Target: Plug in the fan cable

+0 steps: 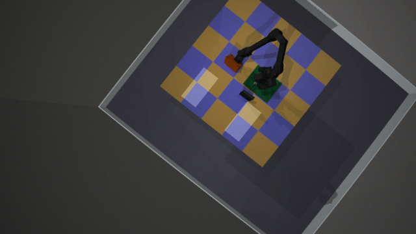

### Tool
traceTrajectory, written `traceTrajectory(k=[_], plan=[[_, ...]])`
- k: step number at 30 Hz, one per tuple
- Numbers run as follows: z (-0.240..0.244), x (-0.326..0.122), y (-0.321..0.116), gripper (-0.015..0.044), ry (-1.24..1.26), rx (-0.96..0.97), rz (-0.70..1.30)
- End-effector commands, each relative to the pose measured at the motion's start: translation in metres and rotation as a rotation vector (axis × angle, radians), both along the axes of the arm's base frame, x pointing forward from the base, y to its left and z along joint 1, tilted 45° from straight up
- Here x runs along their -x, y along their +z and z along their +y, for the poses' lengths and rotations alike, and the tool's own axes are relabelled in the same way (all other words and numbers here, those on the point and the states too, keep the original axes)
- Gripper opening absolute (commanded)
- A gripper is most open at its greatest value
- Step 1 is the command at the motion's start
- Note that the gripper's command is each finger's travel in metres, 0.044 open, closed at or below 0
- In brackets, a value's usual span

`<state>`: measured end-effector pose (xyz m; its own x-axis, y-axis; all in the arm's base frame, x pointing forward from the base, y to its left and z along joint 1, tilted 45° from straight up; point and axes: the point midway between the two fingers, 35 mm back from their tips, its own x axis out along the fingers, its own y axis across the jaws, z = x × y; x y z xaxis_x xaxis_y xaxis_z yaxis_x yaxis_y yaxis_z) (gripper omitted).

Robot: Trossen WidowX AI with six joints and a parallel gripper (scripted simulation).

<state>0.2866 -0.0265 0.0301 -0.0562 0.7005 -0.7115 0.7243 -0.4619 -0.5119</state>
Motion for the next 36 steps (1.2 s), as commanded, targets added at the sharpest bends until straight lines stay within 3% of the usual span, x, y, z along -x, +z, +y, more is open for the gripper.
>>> traceTrajectory(k=[1, 36], plan=[[-0.0033, 0.0003, -0.0054, 0.0, -0.102, 0.012, 0.11], [-0.005, 0.0076, -0.0144, 0.0, -0.164, 0.017, 0.171]])
